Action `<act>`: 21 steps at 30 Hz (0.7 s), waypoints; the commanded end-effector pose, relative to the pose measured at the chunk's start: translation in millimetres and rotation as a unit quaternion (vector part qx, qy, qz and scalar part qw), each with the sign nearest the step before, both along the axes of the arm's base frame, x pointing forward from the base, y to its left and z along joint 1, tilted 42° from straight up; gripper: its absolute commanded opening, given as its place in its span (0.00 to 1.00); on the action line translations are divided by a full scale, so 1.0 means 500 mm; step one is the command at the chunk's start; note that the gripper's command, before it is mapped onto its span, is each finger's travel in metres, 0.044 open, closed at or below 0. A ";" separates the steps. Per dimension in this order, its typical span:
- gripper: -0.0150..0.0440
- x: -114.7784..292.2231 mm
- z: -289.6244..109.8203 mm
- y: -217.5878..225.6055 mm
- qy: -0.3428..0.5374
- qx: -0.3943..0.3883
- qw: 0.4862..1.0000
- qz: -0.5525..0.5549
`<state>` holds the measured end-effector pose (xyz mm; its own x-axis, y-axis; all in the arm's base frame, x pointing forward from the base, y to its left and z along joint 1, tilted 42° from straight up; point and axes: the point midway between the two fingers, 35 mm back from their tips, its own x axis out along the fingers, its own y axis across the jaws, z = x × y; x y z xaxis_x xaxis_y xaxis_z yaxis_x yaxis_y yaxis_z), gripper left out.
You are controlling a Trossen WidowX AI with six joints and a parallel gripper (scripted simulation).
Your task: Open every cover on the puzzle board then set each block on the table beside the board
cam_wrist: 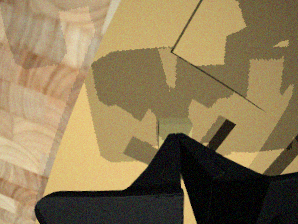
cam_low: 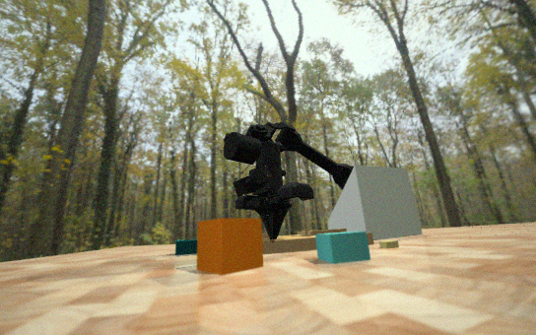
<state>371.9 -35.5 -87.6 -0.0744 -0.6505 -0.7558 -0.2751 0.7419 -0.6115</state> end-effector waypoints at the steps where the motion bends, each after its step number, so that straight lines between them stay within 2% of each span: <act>1: 0.25 0.002 0.008 0.008 -0.002 -0.001 1.000 -0.001; 5: 0.25 0.002 0.016 0.015 -0.003 -0.001 1.000 0.000; 11: 0.50 0.007 0.055 0.048 -0.001 0.000 1.000 0.000; 15: 0.50 0.010 0.092 0.080 -0.002 0.000 1.000 0.000; 21: 0.50 0.009 0.088 0.077 -0.003 0.000 1.000 0.000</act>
